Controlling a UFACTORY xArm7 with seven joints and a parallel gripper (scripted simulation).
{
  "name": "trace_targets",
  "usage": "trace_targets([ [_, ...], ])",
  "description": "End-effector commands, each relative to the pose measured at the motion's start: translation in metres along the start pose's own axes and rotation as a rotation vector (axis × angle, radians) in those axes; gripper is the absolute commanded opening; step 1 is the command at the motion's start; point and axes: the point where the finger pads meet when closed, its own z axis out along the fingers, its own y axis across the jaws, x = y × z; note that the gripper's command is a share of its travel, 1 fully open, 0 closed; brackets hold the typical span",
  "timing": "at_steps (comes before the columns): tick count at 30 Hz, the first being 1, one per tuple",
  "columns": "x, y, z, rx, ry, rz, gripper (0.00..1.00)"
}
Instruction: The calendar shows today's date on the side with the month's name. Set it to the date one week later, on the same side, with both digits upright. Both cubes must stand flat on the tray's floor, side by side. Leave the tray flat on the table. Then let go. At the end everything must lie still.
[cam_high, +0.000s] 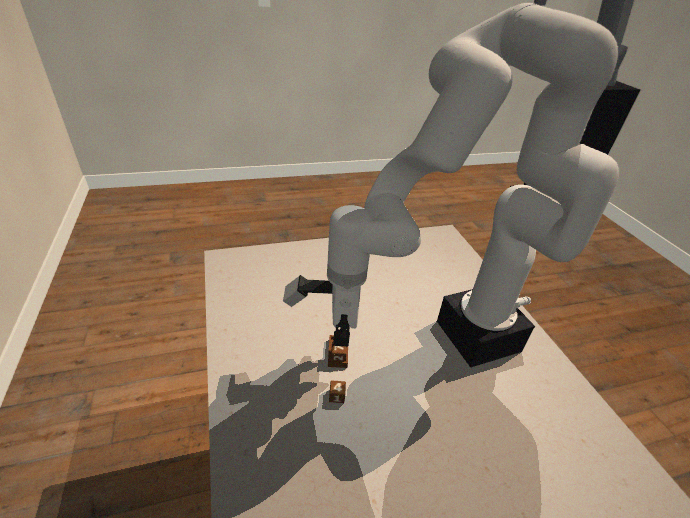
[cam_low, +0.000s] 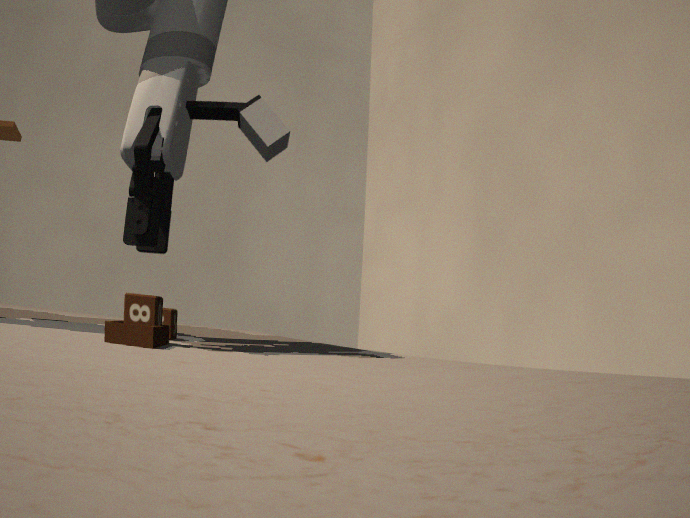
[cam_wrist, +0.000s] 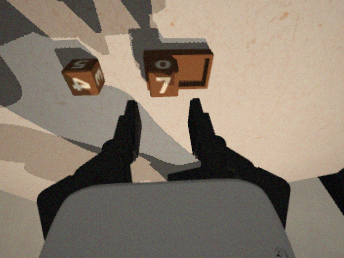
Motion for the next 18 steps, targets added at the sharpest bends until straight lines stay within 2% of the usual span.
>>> trace_targets([
  [1, 0.002, 0.0, 0.007, 0.002, 0.003, 0.0, 0.49],
  [18, 0.002, 0.0, 0.027, 0.002, 0.003, 0.0, 0.49],
])
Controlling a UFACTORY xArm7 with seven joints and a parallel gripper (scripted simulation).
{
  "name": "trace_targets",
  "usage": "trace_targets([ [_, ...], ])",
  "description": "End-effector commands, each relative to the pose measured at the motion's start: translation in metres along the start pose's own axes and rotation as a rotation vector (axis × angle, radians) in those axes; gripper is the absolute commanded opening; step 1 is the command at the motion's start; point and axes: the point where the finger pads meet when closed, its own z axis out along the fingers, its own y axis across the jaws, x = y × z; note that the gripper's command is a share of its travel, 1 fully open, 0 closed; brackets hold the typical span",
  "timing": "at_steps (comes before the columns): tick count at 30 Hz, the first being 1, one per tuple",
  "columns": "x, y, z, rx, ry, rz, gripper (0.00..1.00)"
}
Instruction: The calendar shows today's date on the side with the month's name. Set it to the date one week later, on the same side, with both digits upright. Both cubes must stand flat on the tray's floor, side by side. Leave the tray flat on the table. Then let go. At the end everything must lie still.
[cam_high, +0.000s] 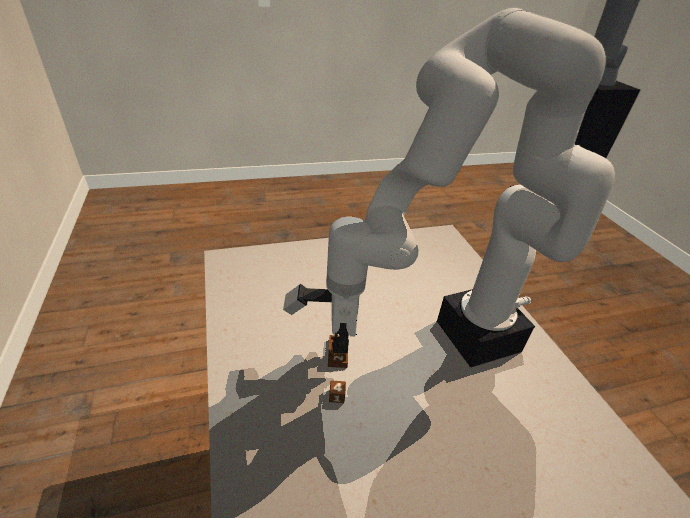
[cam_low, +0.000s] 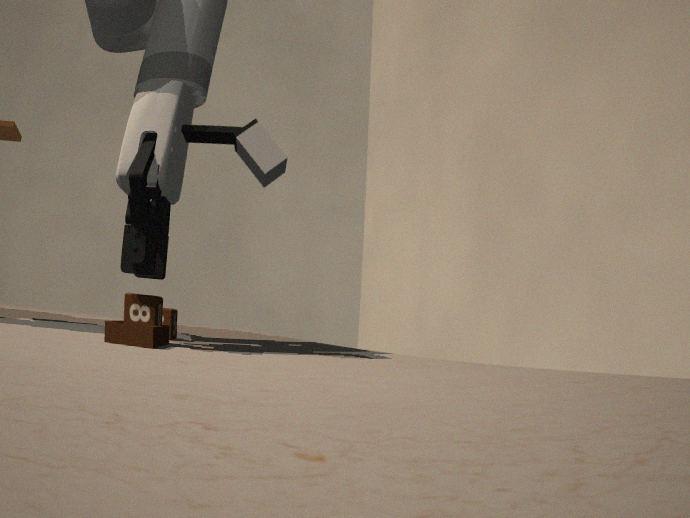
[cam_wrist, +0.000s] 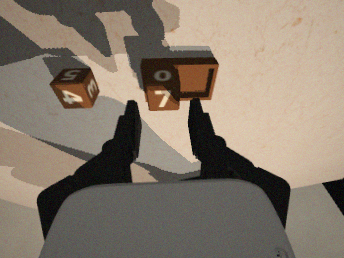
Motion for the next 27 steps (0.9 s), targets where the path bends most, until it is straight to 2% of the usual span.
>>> trace_targets([
  [1, 0.0017, -0.0004, 0.0046, 0.002, 0.003, 0.0, 0.49],
  [27, 0.0017, -0.0003, 0.0089, 0.002, 0.003, 0.0, 0.49],
])
